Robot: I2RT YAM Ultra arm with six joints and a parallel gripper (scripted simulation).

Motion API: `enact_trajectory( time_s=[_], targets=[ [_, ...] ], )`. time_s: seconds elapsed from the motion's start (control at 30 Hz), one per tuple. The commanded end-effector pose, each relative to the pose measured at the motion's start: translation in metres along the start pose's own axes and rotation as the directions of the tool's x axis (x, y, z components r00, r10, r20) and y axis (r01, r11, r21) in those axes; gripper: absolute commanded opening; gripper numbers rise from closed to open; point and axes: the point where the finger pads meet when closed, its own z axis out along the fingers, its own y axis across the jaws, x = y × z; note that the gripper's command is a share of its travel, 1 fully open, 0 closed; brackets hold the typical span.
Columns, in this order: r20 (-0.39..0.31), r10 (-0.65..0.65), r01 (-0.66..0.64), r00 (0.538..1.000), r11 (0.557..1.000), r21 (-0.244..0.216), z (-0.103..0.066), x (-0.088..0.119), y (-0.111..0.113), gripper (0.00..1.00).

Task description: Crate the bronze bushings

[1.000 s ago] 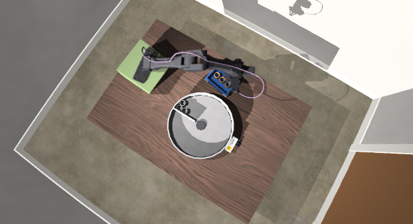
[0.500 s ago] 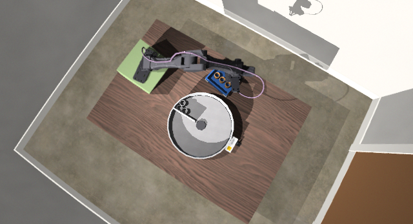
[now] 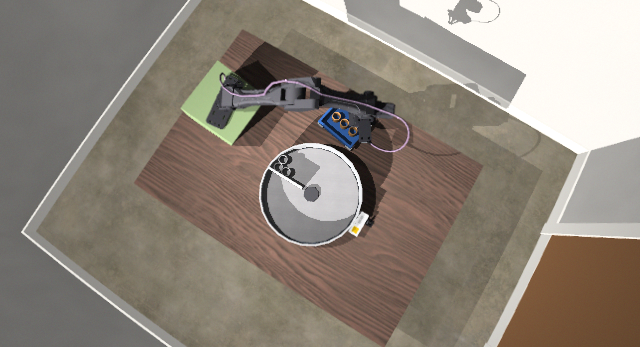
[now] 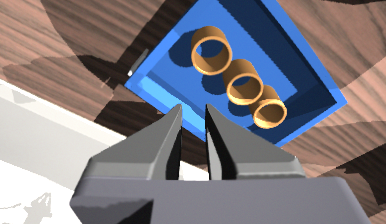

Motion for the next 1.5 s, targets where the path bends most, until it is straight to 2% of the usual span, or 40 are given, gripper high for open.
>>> enact_trajectory(
  time_s=[0.0, 0.73, 0.77, 0.8, 0.87, 0.93, 1.03, 1.13, 1.17, 1.23, 1.27, 1.47],
  targets=[
    [0.022, 0.003, -0.002, 1.000, 0.999, -0.054, -0.028, -0.001, 0.015, 0.16],
    [0.022, 0.003, -0.002, 1.000, 0.999, -0.054, -0.028, -0.001, 0.015, 0.16],
    [0.022, 0.004, -0.002, 1.000, 0.999, -0.054, -0.028, -0.001, 0.015, 1.00],
    [0.022, 0.005, -0.003, 1.000, 0.999, -0.054, -0.031, -0.001, 0.014, 1.00],
    [0.022, 0.005, -0.003, 1.000, 0.999, -0.054, -0.048, -0.001, 0.013, 1.00],
    [0.022, 0.005, -0.003, 1.000, 0.999, -0.054, -0.048, -0.001, 0.013, 1.00],
    [0.021, 0.005, -0.004, 1.000, 0.999, -0.054, -0.091, 0.000, 0.011, 1.00],
    [0.021, 0.005, -0.004, 1.000, 0.999, -0.054, -0.119, 0.000, 0.009, 1.00],
    [0.021, 0.005, -0.004, 1.000, 0.999, -0.054, -0.123, 0.000, 0.009, 1.00],
    [0.021, 0.005, -0.003, 1.000, 0.999, -0.052, -0.124, 0.001, 0.009, 1.00],
    [0.019, -0.003, 0.003, 1.000, 1.000, -0.019, -0.108, 0.004, 0.005, 1.00],
    [0.021, 0.003, -0.003, 1.000, 1.000, -0.017, -0.107, 0.001, 0.005, 1.00]
  ],
)
